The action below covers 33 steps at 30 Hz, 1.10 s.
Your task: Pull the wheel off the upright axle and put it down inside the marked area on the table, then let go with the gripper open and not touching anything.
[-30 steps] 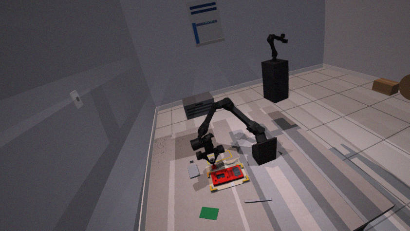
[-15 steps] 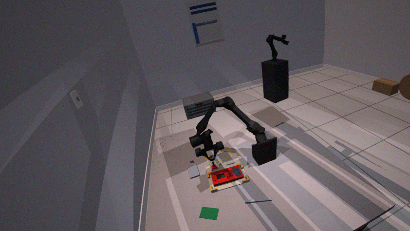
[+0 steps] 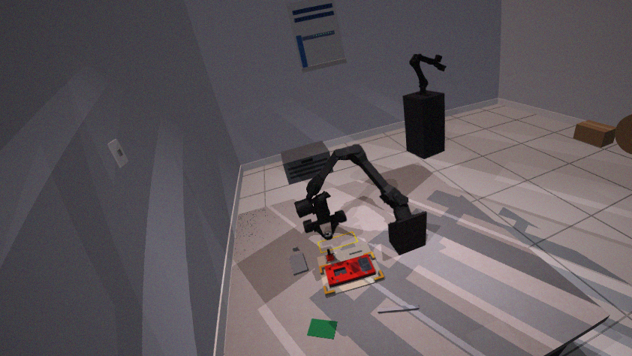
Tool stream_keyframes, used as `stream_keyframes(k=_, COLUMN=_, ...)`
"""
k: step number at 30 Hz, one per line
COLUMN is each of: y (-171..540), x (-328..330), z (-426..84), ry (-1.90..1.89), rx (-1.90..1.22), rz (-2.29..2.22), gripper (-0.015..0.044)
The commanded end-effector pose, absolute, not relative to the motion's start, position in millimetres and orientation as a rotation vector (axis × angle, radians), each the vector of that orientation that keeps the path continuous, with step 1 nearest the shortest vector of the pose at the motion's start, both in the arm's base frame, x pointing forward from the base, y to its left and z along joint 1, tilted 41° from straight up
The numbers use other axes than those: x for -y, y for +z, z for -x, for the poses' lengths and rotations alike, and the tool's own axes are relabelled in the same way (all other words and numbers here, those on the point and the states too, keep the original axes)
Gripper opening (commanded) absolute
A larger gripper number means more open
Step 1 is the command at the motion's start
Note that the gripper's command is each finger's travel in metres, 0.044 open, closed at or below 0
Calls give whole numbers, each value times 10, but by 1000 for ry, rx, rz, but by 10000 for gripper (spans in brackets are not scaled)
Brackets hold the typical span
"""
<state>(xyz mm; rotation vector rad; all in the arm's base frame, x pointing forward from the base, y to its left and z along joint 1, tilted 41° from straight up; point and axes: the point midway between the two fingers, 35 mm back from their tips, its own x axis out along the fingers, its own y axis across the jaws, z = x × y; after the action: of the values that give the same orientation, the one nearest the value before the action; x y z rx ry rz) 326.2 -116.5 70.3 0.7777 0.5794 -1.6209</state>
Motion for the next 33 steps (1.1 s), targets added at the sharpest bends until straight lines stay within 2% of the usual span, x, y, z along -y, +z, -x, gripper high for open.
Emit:
stream_keyframes(k=1, y=811, x=1267, z=-3134, ry=-1624, rx=-579, rz=-771, gripper=0)
stream_keyframes(k=16, y=1070, x=1483, z=-2771, ry=-1626, rx=-576, rz=-769, gripper=0)
stream_keyframes(k=33, y=611, x=1883, z=-2744, ry=-1626, rx=-576, rz=-770, gripper=0)
